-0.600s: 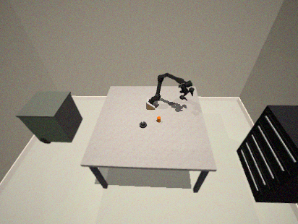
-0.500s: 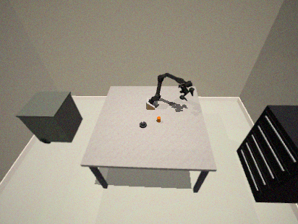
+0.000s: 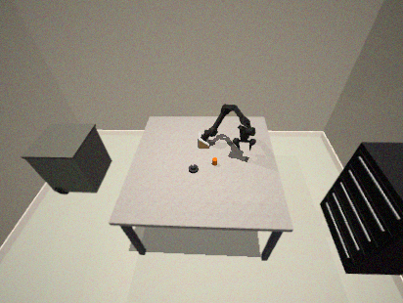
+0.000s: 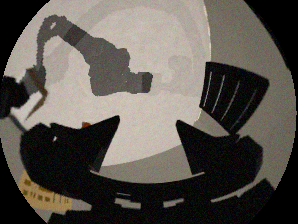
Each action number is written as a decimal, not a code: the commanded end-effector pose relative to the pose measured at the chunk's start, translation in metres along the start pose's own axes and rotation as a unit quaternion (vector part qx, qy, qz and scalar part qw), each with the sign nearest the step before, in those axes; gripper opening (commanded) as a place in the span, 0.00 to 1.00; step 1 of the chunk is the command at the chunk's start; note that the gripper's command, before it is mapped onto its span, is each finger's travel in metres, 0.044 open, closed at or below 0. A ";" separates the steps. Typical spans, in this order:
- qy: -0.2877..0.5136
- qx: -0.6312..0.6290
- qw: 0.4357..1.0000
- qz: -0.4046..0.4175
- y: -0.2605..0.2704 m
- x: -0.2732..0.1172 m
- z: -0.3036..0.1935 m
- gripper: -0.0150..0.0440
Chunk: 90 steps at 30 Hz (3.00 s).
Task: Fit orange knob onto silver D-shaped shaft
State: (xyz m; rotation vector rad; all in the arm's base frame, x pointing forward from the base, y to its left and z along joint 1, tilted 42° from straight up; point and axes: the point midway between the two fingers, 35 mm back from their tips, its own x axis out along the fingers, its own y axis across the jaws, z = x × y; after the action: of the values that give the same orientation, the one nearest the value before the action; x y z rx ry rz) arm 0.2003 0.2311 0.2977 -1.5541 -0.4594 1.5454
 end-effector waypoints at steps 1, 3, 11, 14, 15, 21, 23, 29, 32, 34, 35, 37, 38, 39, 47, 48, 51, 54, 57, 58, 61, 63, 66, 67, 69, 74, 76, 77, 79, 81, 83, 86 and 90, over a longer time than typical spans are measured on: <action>0.018 0.199 0.978 0.066 0.044 0.013 -0.053 1.00; 0.027 0.297 0.950 0.091 0.067 0.014 -0.076 1.00; 0.047 0.711 0.685 0.154 0.182 -0.007 -0.145 1.00; 0.043 0.781 0.603 0.157 0.206 -0.016 -0.149 1.00; 0.042 0.784 0.599 0.157 0.208 -0.017 -0.148 1.00; 0.042 0.784 0.599 0.157 0.208 -0.017 -0.148 1.00; 0.042 0.784 0.599 0.157 0.208 -0.017 -0.148 1.00; 0.042 0.784 0.599 0.157 0.215 0.009 -0.143 1.00; 0.042 0.784 0.599 0.157 0.217 0.016 -0.141 1.00; 0.042 0.784 0.599 0.157 0.218 0.017 -0.140 1.00; 0.042 0.784 0.599 0.157 0.219 0.021 -0.139 1.00; 0.042 0.784 0.599 0.157 0.222 0.029 -0.137 1.00; 0.042 0.784 0.599 0.157 0.222 0.030 -0.137 1.00; 0.042 0.784 0.599 0.157 0.222 0.030 -0.137 1.00; 0.042 0.784 0.599 0.157 0.225 0.040 -0.136 1.00; 0.042 0.784 0.599 0.157 0.225 0.042 -0.136 1.00; 0.042 0.784 0.599 0.157 0.226 0.046 -0.135 1.00; 0.042 0.784 0.599 0.157 0.228 0.051 -0.134 1.00; 0.042 0.784 0.599 0.157 0.229 0.056 -0.133 1.00; 0.042 0.784 0.599 0.157 0.229 0.057 -0.133 1.00; 0.042 0.784 0.599 0.157 0.230 0.062 -0.132 1.00; 0.042 0.784 0.599 0.157 0.231 0.065 -0.131 1.00; 0.042 0.784 0.599 0.157 0.232 0.069 -0.130 1.00; 0.042 0.784 0.599 0.157 0.233 0.071 -0.130 1.00; 0.042 0.784 0.599 0.157 0.233 0.074 -0.129 1.00; 0.041 0.784 0.599 0.157 0.235 0.081 -0.127 1.00; 0.041 0.784 0.599 0.157 0.236 0.084 -0.126 1.00; 0.041 0.784 0.599 0.157 0.237 0.086 -0.125 1.00; 0.041 0.784 0.599 0.157 0.237 0.088 -0.124 1.00; 0.041 0.784 0.599 0.156 0.238 0.091 -0.123 1.00; 0.040 0.784 0.599 0.156 0.239 0.093 -0.123 1.00; 0.040 0.784 0.599 0.156 0.239 0.093 -0.122 0.91; 0.040 0.784 0.599 0.156 0.239 0.093 -0.122 0.73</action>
State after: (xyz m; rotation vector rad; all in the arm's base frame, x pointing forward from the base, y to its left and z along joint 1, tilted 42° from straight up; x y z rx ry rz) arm 0.2571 0.1319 0.0381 -0.2046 1.1098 1.2649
